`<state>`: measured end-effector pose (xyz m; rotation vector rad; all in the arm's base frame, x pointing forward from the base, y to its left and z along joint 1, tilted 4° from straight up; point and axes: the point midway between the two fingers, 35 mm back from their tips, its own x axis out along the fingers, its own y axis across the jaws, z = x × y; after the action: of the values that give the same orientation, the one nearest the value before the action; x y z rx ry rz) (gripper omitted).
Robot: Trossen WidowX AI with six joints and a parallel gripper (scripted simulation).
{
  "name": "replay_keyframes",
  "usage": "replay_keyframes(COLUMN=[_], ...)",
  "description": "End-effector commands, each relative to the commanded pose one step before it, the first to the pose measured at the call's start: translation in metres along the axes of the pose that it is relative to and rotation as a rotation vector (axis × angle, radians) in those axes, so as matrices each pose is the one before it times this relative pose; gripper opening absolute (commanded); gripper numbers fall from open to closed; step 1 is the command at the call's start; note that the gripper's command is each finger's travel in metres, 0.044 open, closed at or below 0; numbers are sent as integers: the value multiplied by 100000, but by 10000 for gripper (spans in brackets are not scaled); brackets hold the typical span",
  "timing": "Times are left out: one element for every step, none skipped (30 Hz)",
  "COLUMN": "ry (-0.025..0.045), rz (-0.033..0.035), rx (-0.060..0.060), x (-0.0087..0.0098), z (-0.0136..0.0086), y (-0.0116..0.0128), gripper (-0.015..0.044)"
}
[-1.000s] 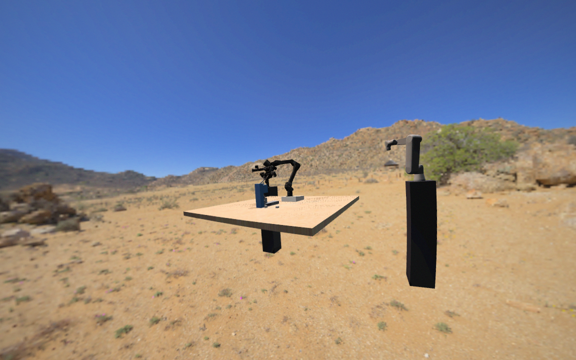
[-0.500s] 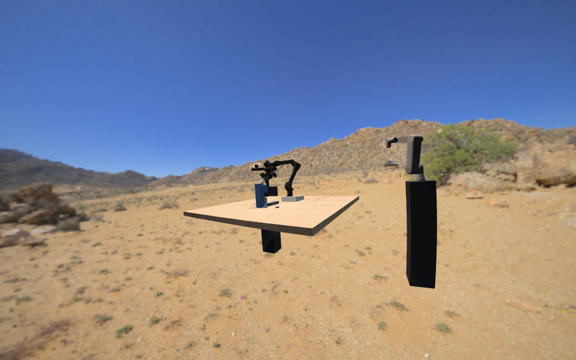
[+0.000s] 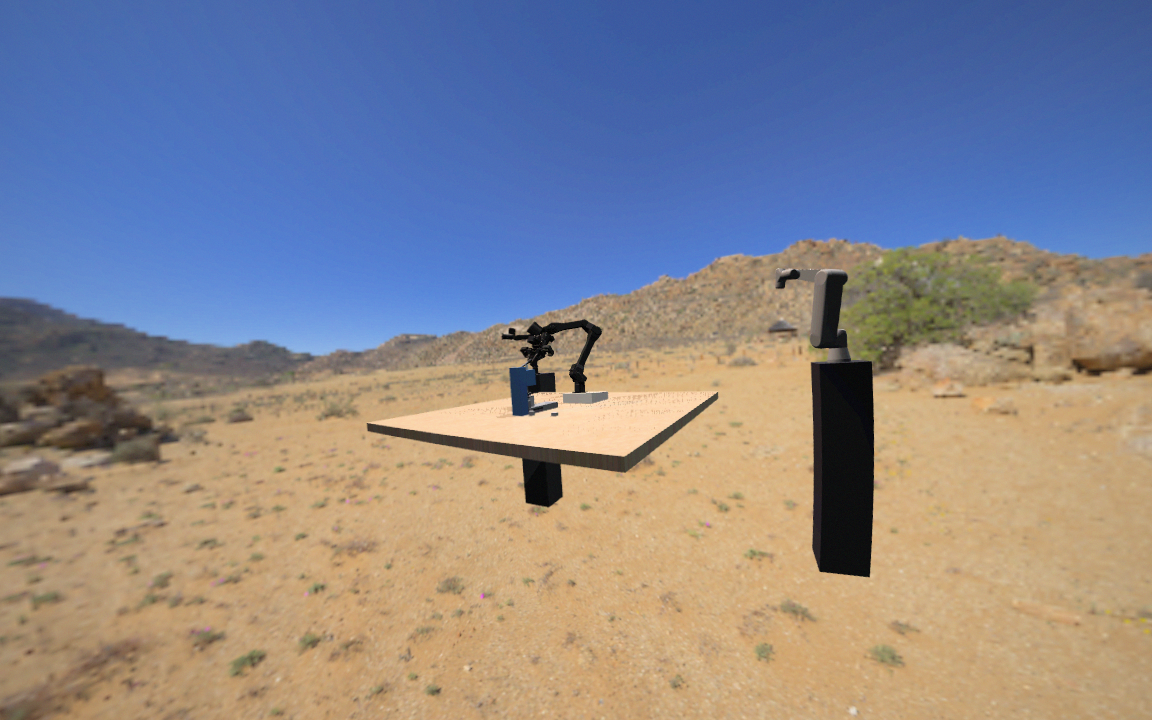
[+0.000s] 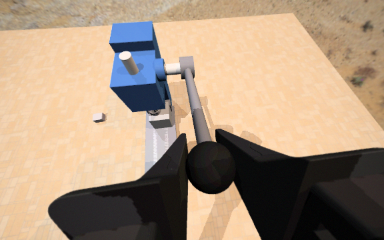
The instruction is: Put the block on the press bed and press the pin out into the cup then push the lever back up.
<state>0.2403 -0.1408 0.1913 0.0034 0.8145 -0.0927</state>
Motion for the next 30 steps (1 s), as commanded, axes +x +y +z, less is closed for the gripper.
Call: replay_keyframes(ry=[3097,1,1,1,1,1,1,1,1,1,1,1,1,1,1,1,1,1,1,1,1,1,1,1,1,1,1,1,1,1], rz=[10,0,0,0,0,0,0,0,0,0,0,0,0,0,0,0,0,0,0,0,0,0,0,0,0,0,0,0,0,0], rx=[1128,0,0,0,0,0,0,0,0,0,0,0,0,0,0,0,0,0,0,0,0,0,0,0,0,0,0,0,0,0], x=[507,22,23,23,23,23,23,24,23,22,23,23,24,23,24,25,24,23,25,25,25,25,25,25,25,25,25,26,26,25], z=[-1261,-42,-42,-42,-41,-41,-41,-41,-41,-40,-41,-40,-41,-40,-40,-41,-40,-40,-41,-41,-41,-41,-39,-40,-39,-39,-40,-41,-40,-39], y=[8,0,0,0,0,0,0,0,0,0,0,0,0,0,0,0,0,0,0,0,0,0,0,0,0,0,0,0,0,0], gripper=[0,0,0,0,0,0,0,0,0,0,0,0,0,0,0,0,0,0,0,0,0,0,0,0,0,0,0,0,0,0])
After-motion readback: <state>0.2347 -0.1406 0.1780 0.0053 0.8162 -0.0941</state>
